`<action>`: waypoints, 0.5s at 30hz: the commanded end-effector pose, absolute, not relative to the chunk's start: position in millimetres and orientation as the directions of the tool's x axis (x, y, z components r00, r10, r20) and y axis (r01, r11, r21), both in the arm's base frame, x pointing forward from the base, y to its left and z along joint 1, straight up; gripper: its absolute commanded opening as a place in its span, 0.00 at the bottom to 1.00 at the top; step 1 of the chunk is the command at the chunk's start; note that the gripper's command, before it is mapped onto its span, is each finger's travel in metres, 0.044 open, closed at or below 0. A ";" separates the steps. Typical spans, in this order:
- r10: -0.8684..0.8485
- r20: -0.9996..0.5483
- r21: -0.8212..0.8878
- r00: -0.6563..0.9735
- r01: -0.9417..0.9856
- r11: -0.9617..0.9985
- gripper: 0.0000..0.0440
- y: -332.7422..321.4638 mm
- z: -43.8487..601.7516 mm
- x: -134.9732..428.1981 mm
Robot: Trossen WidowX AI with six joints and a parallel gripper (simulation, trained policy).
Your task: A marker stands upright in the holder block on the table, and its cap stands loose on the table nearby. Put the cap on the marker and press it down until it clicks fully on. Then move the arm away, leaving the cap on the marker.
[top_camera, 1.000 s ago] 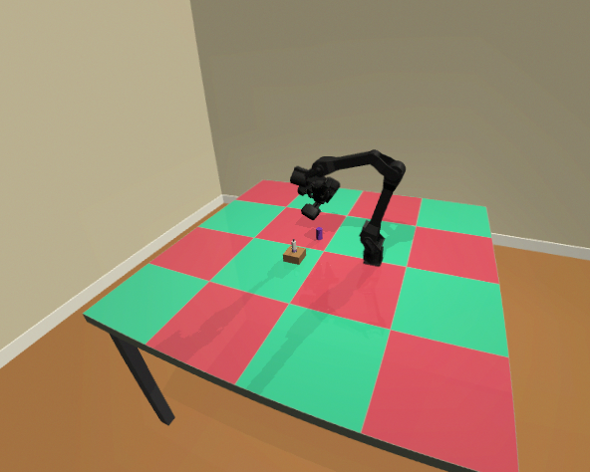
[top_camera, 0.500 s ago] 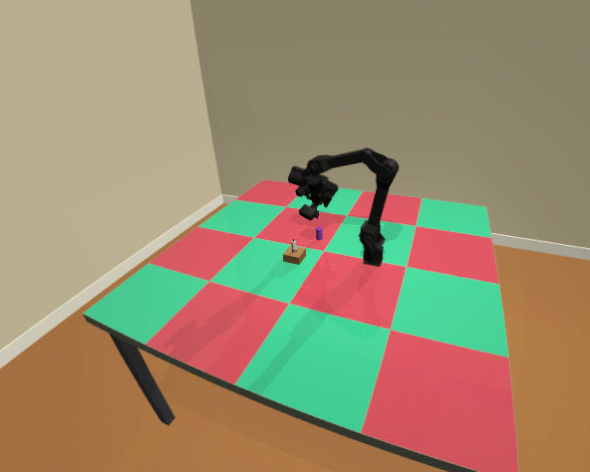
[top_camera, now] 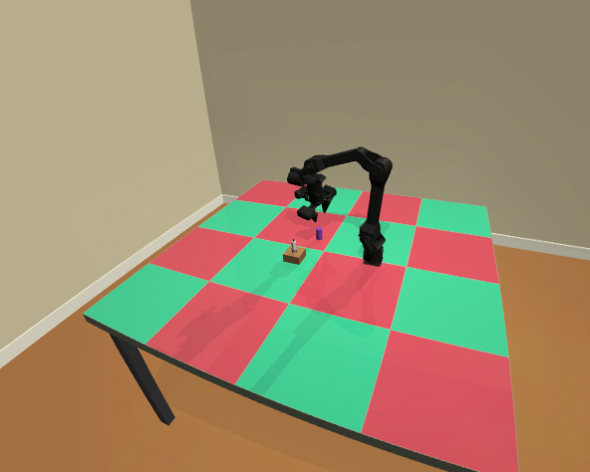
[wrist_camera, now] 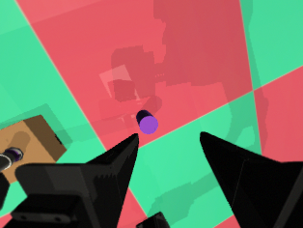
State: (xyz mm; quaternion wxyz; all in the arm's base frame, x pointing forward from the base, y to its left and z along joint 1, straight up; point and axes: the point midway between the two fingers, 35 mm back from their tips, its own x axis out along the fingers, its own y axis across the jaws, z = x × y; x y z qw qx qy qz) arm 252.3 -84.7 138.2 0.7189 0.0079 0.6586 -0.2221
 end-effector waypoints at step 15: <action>-0.124 -0.992 -0.126 -0.029 0.325 0.937 0.65 -80.1 119.8 256.3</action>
